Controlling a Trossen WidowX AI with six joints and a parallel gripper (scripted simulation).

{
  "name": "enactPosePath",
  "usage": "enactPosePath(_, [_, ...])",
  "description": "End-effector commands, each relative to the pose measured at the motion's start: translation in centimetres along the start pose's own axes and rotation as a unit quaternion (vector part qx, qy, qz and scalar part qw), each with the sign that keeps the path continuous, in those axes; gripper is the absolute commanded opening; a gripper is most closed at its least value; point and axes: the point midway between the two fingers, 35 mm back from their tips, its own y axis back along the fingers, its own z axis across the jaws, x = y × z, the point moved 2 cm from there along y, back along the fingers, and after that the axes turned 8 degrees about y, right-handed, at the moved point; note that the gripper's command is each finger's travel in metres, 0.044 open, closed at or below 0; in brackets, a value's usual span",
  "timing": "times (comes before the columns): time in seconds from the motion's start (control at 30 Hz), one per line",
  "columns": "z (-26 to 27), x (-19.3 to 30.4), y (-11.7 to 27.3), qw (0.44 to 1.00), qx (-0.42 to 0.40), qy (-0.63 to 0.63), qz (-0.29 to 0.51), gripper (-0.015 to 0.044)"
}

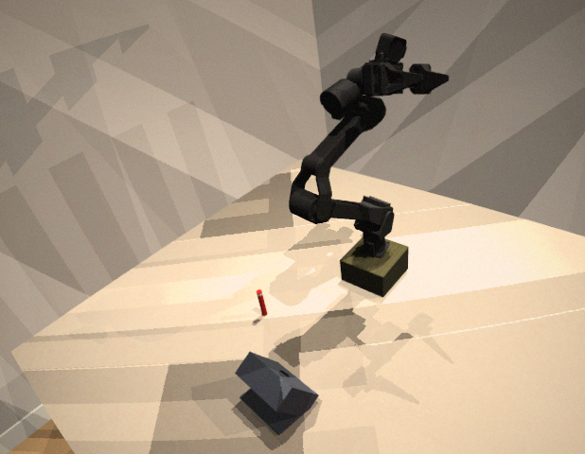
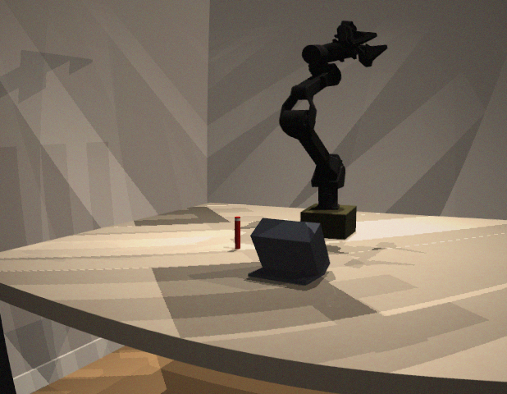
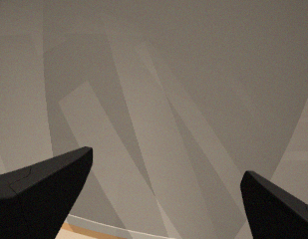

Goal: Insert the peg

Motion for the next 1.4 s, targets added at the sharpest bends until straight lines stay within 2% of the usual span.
enactPosePath(0.0, [0.0, 0.0, 0.0, 1.0, 0.001, 0.0, 0.0, 0.0426])
enactPosePath(0.03, [0.0, -0.1, 0.0, 1.0, 0.004, 0.0, 0.0, 0.044])
enactPosePath(1.37, [0.7, -2.8, -2.7, 0.981, 0.192, 0.011, -0.02, 0.044])
